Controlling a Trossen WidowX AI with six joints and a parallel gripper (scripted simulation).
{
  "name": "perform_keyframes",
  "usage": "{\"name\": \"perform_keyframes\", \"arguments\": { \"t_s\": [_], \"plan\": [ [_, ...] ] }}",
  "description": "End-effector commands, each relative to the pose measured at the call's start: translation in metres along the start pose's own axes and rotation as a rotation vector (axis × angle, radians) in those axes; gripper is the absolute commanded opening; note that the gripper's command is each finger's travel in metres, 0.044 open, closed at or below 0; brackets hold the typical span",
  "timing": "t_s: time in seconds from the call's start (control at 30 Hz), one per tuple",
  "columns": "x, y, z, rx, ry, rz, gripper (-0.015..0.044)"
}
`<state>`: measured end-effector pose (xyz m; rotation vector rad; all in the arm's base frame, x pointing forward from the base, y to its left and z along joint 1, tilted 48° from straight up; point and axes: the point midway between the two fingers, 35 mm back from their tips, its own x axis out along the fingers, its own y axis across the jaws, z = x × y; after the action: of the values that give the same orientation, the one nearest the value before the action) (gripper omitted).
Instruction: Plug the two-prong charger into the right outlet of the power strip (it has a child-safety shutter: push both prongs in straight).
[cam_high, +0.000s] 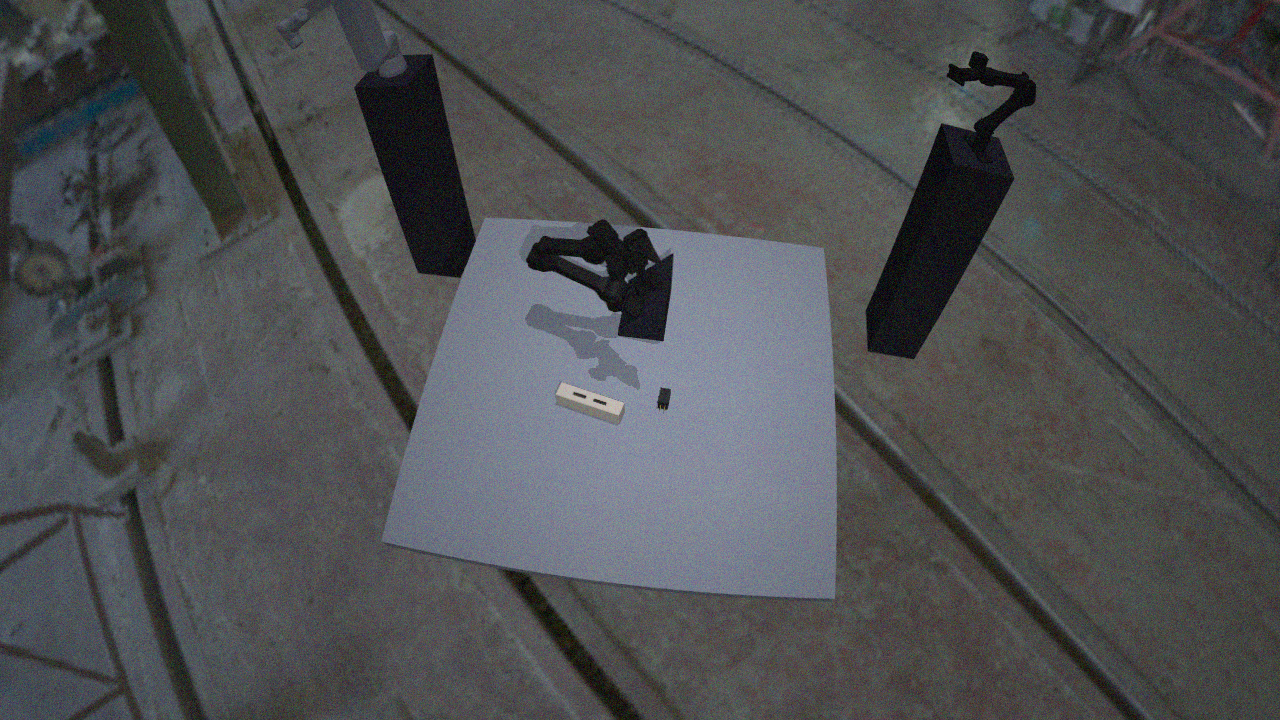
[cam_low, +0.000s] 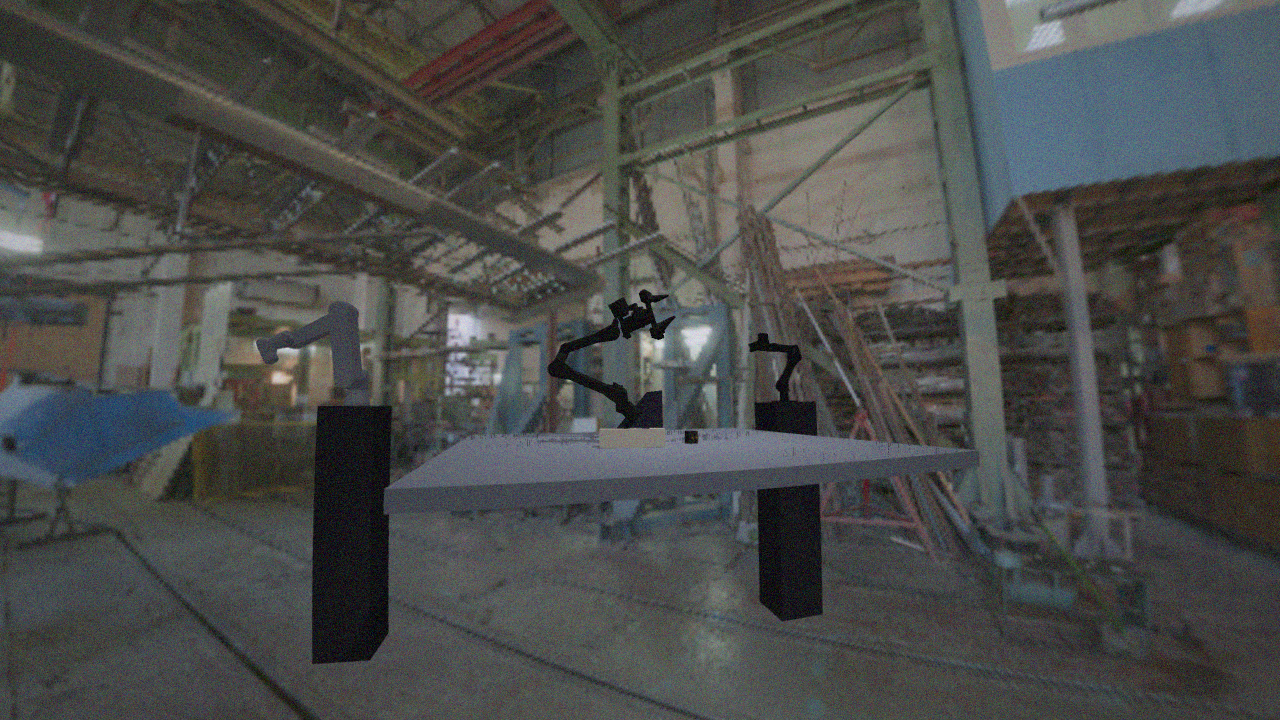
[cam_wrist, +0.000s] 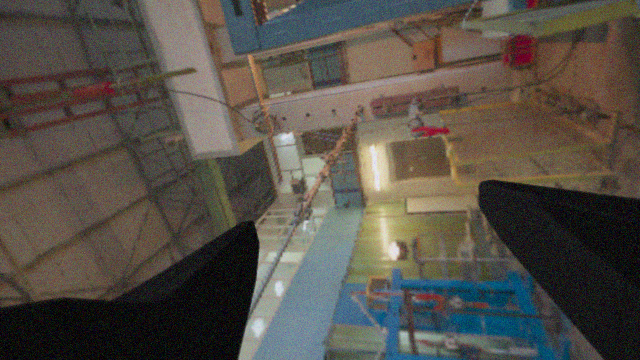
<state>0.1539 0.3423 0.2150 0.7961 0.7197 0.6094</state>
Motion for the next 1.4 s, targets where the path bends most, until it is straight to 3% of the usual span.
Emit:
{"name": "perform_keyframes", "arguments": {
  "t_s": [0.0,0.77,1.37],
  "plan": [
    [0.0,0.0,0.0,-0.001,0.0,-0.002,0.0426],
    [0.048,-0.086,0.008,-0.165,0.018,-0.413,0.044],
    [0.066,-0.165,0.018,-0.267,0.083,-0.764,0.044]
  ]
}}
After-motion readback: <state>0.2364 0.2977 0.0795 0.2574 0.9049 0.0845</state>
